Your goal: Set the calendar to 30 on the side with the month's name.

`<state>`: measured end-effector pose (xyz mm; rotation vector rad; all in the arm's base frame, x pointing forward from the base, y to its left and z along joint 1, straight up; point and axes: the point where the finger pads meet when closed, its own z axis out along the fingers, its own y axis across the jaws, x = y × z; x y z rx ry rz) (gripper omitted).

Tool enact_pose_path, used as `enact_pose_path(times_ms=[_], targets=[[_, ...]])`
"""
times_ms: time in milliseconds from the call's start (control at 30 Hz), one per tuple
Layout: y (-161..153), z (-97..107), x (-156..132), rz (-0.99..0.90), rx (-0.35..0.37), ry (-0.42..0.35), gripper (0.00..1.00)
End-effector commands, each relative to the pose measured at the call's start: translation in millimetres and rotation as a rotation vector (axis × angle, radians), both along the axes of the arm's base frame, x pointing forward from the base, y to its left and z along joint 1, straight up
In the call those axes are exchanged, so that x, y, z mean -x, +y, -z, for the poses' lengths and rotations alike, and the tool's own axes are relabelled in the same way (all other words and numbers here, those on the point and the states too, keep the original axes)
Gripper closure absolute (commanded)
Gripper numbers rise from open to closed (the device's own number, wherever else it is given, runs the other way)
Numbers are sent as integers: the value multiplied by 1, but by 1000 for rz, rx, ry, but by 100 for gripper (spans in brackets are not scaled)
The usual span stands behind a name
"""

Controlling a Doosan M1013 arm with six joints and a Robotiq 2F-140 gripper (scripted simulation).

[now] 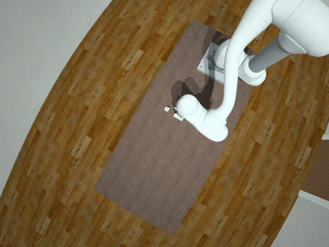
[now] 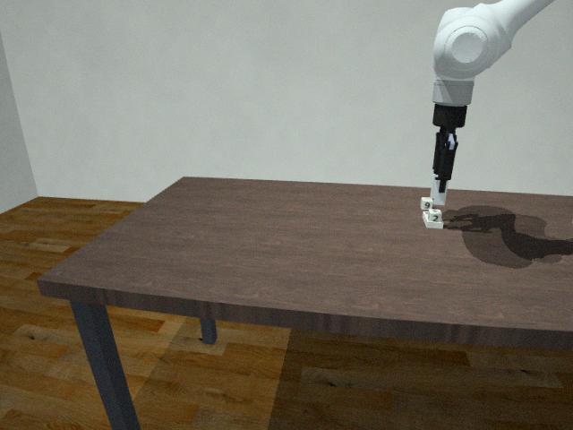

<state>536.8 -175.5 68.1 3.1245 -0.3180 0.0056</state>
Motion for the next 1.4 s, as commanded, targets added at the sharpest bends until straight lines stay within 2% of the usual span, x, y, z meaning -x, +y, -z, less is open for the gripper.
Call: enact_pose_path(times_ms=[0, 200, 400, 433, 1200, 1367], targets=[[0, -12, 0, 0, 0, 0, 65], [0, -37, 0, 0, 0, 0, 65], [0, -43, 0, 0, 0, 0, 65], [0, -43, 0, 0, 0, 0, 0], [0, -43, 0, -3, 0, 0, 0], [-9, -41, 1, -115, 0, 0, 0]])
